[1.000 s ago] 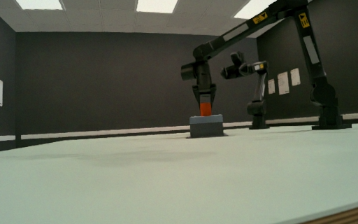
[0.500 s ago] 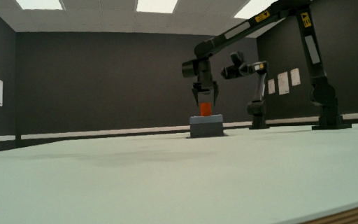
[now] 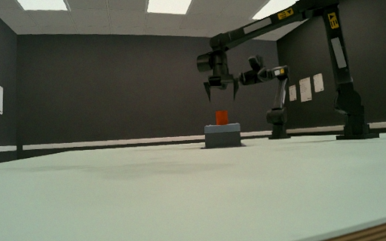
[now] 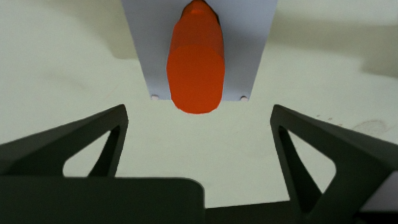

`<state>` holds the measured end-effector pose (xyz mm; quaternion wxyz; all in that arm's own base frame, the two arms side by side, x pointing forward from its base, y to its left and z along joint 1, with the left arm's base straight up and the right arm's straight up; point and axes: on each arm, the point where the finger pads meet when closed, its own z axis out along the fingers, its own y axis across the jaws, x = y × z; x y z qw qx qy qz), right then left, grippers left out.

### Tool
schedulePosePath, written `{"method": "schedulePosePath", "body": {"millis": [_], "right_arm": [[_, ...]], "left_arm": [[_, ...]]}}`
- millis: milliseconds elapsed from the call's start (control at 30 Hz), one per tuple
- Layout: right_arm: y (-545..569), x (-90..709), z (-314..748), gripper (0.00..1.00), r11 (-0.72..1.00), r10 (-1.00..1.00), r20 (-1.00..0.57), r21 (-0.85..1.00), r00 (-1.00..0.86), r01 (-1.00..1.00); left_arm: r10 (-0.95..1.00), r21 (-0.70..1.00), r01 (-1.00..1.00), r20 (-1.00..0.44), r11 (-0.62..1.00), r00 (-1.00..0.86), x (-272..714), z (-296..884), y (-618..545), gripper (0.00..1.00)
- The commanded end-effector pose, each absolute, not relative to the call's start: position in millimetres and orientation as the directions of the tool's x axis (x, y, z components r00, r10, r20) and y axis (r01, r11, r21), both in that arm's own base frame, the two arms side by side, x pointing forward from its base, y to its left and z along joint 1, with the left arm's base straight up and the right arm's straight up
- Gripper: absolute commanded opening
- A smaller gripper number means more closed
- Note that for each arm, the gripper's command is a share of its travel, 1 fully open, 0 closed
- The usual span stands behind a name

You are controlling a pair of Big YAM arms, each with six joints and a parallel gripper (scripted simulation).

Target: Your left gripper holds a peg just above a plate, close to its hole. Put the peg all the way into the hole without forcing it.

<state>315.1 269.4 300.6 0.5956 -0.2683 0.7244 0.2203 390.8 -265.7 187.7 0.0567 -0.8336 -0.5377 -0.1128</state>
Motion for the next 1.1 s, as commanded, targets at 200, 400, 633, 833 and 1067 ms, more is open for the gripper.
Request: {"method": "schedulePosePath", "body": {"millis": [200,400,633,833,1067], "right_arm": [[270.3,320.3,323.2,1.0,0.764,-0.096,-0.989,0.0,-0.114,-0.645],[270.3,320.3,323.2,1.0,0.764,-0.096,-0.989,0.0,-0.114,-0.645],[270.3,320.3,323.2,1.0,0.764,-0.096,-0.989,0.0,-0.114,-0.645],[270.3,320.3,323.2,1.0,0.764,-0.096,-0.989,0.0,-0.114,-0.645],[270.3,320.3,323.2,1.0,0.764,-0.096,-0.989,0.0,-0.114,-0.645]], "left_arm": [[0.895,0.075,0.91,0.232,-0.407,0.381,397.4,239.5,-292.1,1.0],[0.891,0.044,0.913,0.241,-0.406,0.384,398.3,246.9,-292.4,1.0],[0.887,0.021,0.913,0.248,-0.408,0.391,397.1,235.0,-284.3,1.0],[0.887,0.021,0.913,0.248,-0.408,0.391,397.1,235.0,-284.3,1.0],[0.887,0.021,0.913,0.248,-0.408,0.391,397.1,235.0,-284.3,1.0]]}}
